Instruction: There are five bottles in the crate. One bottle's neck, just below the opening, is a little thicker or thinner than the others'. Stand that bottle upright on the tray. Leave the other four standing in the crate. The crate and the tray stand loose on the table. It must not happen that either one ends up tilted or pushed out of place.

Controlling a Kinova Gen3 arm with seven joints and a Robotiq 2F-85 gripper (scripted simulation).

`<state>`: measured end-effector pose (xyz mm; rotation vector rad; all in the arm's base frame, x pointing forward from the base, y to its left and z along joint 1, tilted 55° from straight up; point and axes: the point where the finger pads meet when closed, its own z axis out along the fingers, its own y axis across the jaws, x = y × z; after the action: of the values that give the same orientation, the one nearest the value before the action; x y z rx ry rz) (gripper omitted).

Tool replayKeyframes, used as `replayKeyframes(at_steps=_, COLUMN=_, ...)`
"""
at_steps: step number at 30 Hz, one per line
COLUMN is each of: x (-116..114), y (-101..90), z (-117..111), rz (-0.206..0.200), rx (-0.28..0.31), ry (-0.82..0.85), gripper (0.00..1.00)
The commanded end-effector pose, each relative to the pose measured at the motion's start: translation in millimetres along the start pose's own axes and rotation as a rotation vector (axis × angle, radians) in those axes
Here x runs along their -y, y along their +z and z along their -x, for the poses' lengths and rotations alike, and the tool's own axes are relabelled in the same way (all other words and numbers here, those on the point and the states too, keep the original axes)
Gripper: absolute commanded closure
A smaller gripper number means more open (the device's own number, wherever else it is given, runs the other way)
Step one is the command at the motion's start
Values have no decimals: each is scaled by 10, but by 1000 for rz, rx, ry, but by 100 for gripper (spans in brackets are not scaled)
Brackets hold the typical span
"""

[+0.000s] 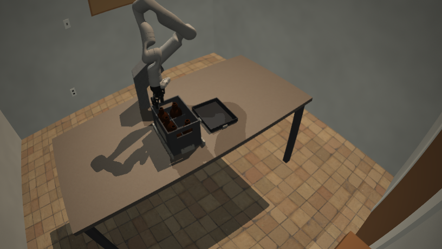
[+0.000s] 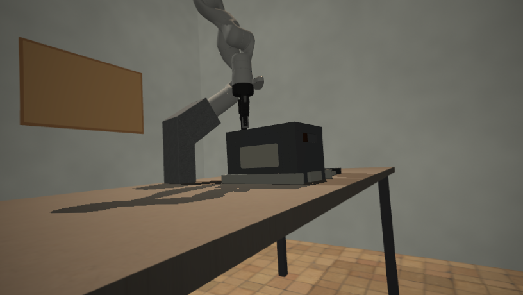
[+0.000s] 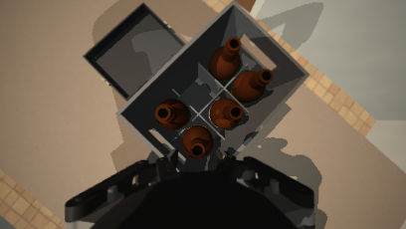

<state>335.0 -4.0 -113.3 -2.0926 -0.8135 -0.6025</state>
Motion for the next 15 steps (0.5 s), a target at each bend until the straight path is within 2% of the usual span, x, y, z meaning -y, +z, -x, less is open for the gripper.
replayKeyframes(at_steps=1, x=-4, y=0, z=0, rz=1, rx=0, ry=0, gripper=36)
replayKeyframes(at_steps=15, x=-4, y=119, z=0, rz=1, rx=0, ry=0, gripper=36)
